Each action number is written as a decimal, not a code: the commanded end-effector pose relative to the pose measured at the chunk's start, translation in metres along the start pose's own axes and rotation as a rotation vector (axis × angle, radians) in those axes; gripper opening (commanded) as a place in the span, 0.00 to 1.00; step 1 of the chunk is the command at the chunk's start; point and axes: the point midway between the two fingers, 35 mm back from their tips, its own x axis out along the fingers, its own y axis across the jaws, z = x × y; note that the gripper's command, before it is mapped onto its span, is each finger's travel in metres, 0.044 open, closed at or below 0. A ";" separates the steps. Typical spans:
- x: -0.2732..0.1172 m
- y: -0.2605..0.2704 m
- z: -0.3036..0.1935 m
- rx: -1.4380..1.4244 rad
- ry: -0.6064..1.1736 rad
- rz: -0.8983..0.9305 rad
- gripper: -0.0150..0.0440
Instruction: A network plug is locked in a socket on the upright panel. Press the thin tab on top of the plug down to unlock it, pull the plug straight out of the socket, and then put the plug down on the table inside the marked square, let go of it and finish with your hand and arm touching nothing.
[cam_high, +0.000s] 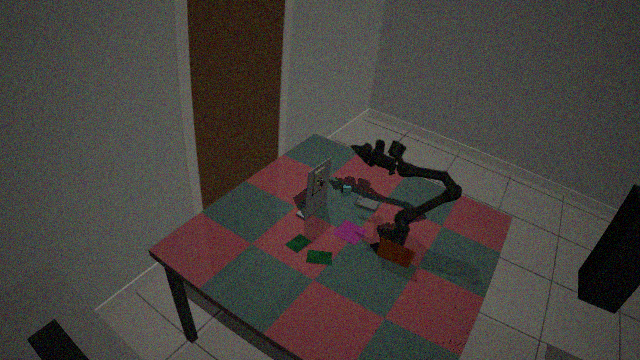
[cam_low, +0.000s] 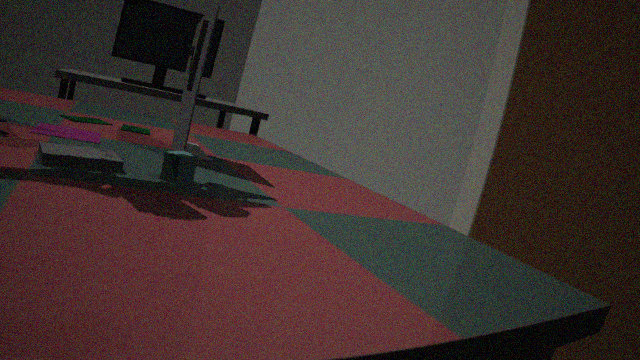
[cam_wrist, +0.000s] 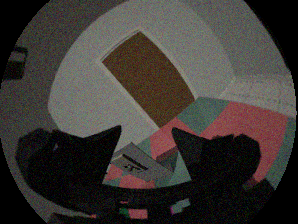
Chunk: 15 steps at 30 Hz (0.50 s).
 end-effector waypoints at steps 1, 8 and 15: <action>0.001 0.000 -0.001 0.004 0.001 0.001 0.89; 0.018 0.010 -0.043 0.166 0.028 0.020 0.58; 0.025 0.021 -0.091 0.343 0.062 0.036 0.52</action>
